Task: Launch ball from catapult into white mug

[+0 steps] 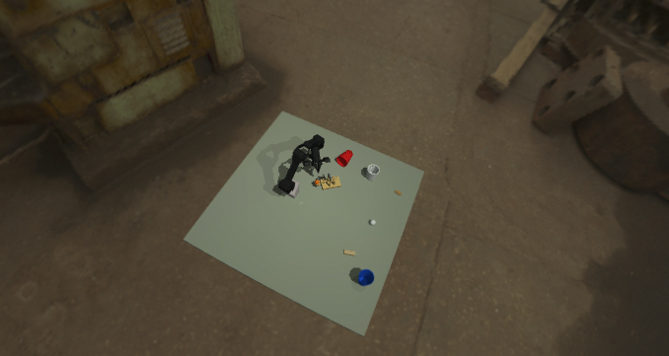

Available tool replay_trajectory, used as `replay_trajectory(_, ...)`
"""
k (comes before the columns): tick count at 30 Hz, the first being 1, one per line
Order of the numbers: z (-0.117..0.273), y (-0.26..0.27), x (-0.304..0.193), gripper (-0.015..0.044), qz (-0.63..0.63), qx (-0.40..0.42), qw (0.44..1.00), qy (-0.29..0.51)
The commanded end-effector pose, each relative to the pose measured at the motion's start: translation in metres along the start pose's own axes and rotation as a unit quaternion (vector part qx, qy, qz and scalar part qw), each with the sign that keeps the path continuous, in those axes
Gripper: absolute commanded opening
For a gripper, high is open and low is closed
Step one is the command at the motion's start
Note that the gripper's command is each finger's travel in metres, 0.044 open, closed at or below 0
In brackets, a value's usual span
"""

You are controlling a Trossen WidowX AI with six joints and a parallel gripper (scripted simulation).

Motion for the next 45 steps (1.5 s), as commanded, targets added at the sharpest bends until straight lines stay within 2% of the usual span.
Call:
replay_trajectory(1, -0.006, 0.0, 0.007, 0.0, 0.004, 0.002, 1.0, 0.001)
replay_trajectory(45, -0.058, 0.0, 0.059, 0.0, 0.014, 0.01, 1.0, 0.012)
Point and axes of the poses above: the point midway between the two fingers, 35 mm back from their tips, its own z axis back along the fingers, its own y axis across the jaws, x = y × z, the point moved 10 cm from there along z, back along the fingers, and after that the axes turned 6 degrees about z, right-handed, at the moved point
